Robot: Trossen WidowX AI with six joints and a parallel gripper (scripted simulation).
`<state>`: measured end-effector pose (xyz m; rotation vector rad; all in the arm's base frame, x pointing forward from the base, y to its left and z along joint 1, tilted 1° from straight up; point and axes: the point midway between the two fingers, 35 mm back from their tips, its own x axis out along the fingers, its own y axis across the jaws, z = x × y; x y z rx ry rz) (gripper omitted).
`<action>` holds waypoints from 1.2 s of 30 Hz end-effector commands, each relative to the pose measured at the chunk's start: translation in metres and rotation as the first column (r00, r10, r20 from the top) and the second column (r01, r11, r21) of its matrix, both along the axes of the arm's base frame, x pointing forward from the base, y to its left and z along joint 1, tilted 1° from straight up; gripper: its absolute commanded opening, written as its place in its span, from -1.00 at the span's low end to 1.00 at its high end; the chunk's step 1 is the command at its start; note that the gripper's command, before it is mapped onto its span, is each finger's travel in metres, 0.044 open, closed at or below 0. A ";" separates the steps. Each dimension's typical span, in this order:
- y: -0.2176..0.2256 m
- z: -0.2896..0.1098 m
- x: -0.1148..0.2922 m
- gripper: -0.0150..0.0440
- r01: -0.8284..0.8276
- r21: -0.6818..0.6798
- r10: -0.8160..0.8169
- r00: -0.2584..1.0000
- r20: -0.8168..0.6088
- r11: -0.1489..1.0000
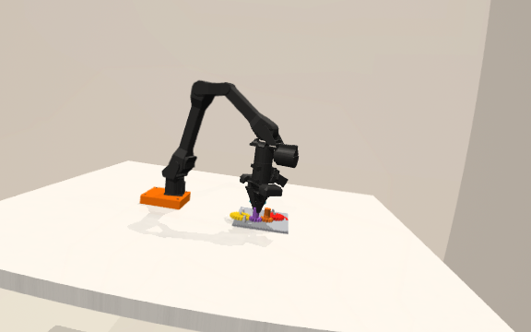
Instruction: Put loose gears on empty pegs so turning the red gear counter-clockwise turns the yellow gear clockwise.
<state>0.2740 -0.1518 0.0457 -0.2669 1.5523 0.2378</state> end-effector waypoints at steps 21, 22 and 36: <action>0.004 0.090 -0.005 0.87 0.154 0.002 -0.154 0.988 -0.001 0.988; 0.004 0.090 -0.005 0.96 0.154 0.002 -0.154 0.988 -0.001 0.988; 0.004 0.090 -0.005 1.00 0.154 0.002 -0.154 0.988 -0.001 0.988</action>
